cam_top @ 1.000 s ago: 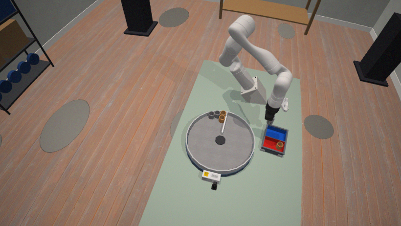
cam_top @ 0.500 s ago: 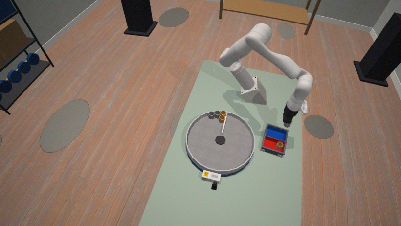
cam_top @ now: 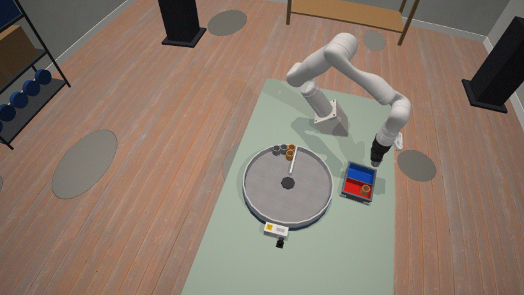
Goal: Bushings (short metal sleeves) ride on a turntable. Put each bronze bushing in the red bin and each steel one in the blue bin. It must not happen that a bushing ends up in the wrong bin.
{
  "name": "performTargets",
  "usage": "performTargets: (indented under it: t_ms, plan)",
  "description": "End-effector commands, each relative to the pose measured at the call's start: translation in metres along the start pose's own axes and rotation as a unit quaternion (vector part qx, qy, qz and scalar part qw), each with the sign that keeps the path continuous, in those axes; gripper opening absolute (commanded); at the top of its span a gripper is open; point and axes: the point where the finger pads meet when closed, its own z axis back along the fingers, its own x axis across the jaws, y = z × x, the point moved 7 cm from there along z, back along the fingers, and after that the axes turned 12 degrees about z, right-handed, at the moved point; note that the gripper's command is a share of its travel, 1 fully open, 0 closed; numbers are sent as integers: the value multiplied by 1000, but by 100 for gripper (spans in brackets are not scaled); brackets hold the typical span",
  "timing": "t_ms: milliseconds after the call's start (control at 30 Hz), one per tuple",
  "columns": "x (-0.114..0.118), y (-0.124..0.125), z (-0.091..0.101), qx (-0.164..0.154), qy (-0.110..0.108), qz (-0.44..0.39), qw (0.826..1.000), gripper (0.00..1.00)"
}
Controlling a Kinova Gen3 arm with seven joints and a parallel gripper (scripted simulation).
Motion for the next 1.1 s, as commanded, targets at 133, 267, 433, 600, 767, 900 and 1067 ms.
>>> performTargets:
  t_ms: [133,267,433,600,767,900,1067]
  plan:
    - [0,0,-4,1,-1,0,1000,0]
    - [0,0,-26,1,-1,0,1000,0]
    - [0,0,-36,1,-1,0,1000,0]
    - [0,0,-52,1,-1,0,1000,0]
    - [0,0,-63,1,-1,0,1000,0]
    - [0,0,-79,1,-1,0,1000,0]
    - [0,0,-79,1,-1,0,1000,0]
